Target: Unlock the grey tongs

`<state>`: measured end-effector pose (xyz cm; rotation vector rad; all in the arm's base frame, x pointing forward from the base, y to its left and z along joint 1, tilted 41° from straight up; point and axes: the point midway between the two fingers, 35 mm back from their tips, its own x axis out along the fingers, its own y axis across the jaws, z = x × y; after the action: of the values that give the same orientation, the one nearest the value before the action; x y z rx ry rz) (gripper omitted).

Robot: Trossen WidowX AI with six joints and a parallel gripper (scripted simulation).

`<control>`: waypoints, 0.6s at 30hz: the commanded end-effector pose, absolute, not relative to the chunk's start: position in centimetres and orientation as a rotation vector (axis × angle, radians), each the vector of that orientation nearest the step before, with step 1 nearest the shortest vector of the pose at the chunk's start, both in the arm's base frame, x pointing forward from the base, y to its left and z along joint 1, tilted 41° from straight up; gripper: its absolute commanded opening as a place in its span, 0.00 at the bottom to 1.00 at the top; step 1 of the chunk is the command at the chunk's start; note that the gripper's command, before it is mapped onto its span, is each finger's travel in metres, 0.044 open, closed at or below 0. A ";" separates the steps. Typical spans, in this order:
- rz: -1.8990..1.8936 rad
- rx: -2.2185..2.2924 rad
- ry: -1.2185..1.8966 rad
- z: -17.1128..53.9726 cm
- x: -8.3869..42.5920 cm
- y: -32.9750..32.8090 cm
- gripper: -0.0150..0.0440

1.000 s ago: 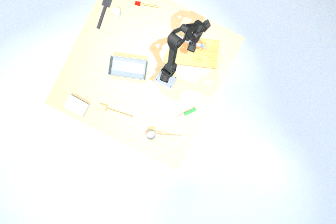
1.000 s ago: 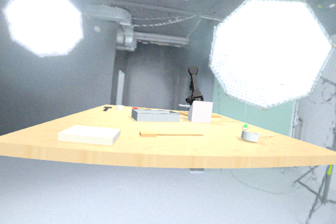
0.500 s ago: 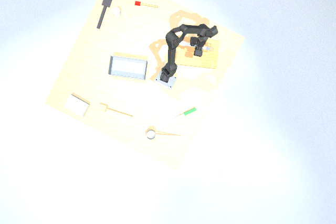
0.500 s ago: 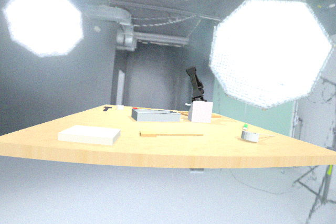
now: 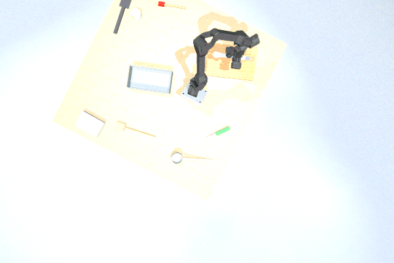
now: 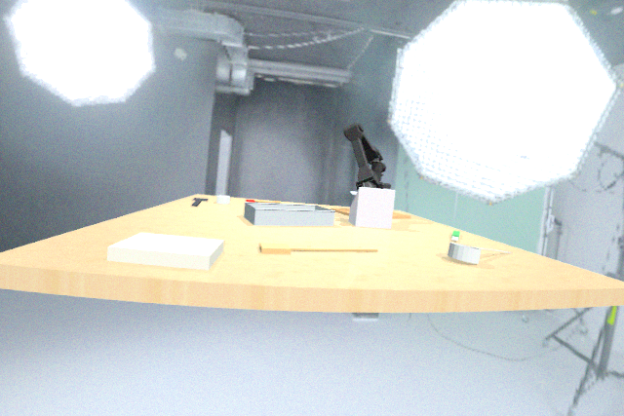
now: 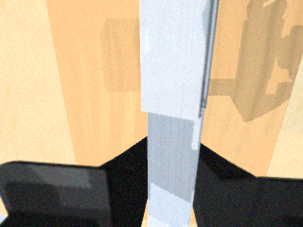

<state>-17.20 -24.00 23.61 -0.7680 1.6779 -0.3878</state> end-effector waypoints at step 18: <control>-0.357 -0.707 2.088 25.1 -15.5 -22.6 0.00</control>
<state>-15.68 -23.03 24.45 -0.7143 2.0186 -0.3316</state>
